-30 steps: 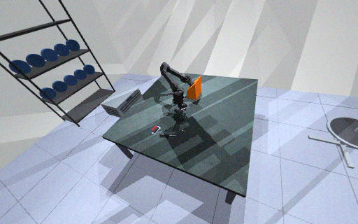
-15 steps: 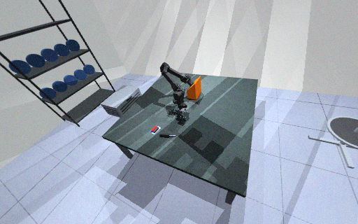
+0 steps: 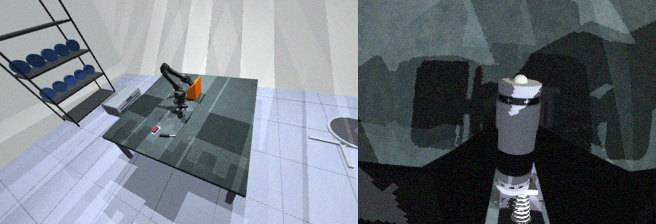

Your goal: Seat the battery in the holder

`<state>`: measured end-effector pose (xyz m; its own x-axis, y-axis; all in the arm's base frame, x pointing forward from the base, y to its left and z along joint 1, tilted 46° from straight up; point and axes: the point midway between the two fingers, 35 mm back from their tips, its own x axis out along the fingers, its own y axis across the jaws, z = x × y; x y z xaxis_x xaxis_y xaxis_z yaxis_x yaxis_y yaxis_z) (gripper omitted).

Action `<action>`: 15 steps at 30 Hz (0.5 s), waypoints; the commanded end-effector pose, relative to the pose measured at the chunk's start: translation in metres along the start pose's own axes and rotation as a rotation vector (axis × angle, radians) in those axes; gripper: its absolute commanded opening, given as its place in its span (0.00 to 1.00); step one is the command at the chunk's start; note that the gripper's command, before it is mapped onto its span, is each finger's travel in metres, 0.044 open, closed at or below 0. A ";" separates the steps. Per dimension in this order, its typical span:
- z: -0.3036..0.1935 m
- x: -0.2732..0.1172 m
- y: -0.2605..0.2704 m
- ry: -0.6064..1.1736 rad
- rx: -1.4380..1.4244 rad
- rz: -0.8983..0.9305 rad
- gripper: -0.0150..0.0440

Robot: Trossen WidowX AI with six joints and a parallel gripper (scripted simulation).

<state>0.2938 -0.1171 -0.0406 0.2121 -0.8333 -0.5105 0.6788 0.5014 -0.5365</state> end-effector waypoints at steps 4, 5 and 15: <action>-0.004 0.002 -0.001 -0.028 -0.012 -0.003 0.37; -0.004 0.002 -0.001 -0.032 -0.012 -0.002 0.37; -0.007 0.003 -0.003 -0.075 -0.013 -0.001 0.37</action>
<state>0.2902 -0.1190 -0.0438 0.2609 -0.8439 -0.4689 0.6753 0.5066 -0.5360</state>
